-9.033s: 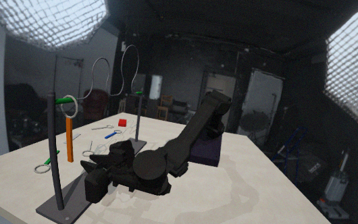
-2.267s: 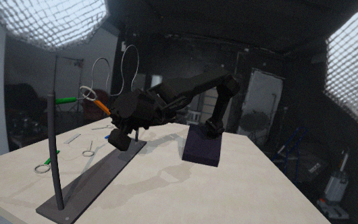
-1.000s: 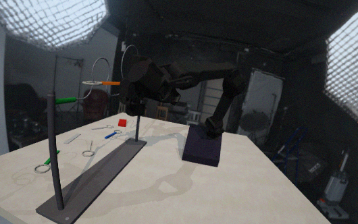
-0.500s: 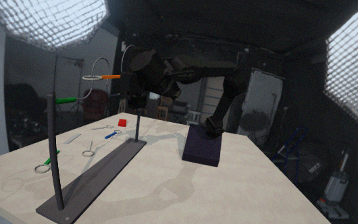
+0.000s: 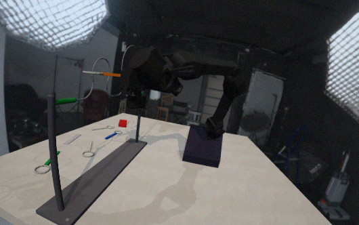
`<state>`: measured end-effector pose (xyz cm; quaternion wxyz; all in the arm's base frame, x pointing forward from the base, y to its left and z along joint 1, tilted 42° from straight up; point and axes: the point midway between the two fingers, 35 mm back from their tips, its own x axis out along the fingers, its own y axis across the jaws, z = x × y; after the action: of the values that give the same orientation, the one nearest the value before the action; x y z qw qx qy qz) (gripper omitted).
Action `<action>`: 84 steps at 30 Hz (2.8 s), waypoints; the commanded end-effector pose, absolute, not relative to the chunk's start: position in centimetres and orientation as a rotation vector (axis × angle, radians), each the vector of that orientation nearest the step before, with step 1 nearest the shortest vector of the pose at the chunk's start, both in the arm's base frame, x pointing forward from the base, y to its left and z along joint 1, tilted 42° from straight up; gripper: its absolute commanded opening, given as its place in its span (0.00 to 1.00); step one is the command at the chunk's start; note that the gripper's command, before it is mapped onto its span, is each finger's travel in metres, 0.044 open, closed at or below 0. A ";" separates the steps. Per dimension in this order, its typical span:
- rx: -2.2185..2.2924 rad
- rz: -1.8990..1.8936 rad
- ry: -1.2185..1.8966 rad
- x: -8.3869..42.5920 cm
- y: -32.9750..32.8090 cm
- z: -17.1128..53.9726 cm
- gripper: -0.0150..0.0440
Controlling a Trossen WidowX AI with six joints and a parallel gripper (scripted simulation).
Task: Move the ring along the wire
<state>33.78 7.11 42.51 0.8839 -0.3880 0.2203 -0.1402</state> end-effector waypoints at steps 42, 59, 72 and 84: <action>0.164 0.002 0.450 34.3 12.8 40.5 0.00; 0.536 0.118 0.420 34.4 15.1 41.3 0.00; 0.819 0.207 0.388 34.5 16.6 42.5 0.00; 1.080 0.288 0.351 34.5 17.6 43.9 0.00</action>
<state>34.51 17.33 43.66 0.8544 0.4752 0.1690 0.1248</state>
